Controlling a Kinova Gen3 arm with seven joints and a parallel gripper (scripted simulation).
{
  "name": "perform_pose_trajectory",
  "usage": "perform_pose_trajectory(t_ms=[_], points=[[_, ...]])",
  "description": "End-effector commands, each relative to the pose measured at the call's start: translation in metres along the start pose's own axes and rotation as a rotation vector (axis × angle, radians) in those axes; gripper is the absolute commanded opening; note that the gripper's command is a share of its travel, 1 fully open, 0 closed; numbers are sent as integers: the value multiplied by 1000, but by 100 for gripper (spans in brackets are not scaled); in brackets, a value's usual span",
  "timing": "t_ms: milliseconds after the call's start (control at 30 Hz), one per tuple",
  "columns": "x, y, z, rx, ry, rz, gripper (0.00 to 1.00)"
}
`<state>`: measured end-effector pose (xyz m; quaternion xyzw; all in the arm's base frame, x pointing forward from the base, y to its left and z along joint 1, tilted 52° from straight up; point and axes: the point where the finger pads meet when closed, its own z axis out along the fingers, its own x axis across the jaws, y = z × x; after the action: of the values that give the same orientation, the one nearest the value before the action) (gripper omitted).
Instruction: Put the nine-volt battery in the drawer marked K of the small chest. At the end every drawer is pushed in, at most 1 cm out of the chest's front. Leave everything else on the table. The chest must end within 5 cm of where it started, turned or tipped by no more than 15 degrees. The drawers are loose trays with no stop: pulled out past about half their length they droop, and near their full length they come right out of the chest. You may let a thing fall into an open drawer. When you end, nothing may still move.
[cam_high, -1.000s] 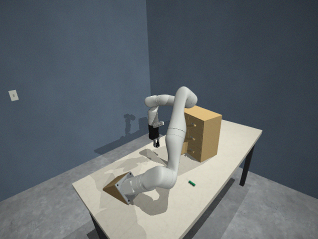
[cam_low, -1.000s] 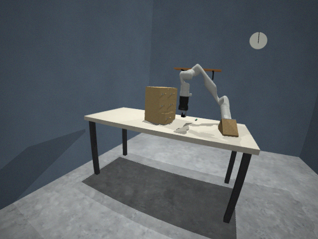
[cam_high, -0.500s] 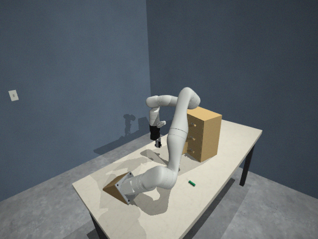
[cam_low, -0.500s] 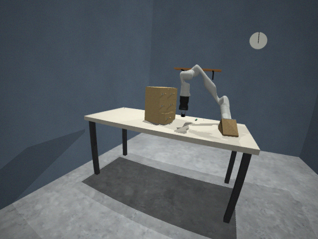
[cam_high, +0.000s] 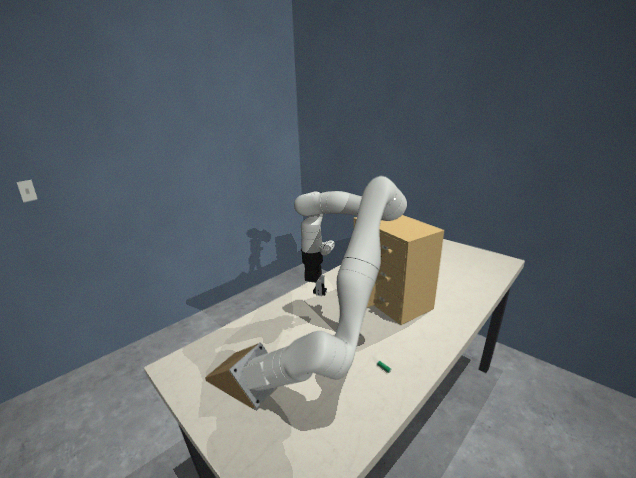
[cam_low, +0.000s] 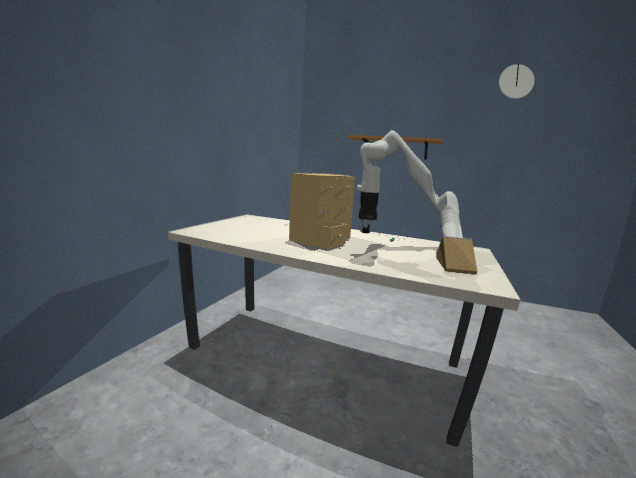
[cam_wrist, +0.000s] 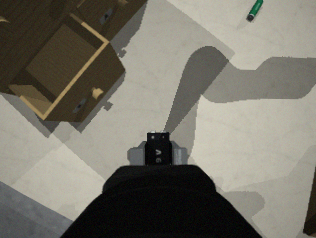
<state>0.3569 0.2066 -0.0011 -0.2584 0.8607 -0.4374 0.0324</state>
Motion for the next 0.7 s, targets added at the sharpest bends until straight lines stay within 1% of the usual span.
perform_pose_trajectory(t_ms=[0, 500, 567, 667], points=[[0, -2, -1, -4, 1, -2, 51], [-2, -16, 0, -4, 0, -266, 51], [-2, -16, 0, -4, 0, -266, 51], [-2, -19, 0, -4, 0, -314, 51]])
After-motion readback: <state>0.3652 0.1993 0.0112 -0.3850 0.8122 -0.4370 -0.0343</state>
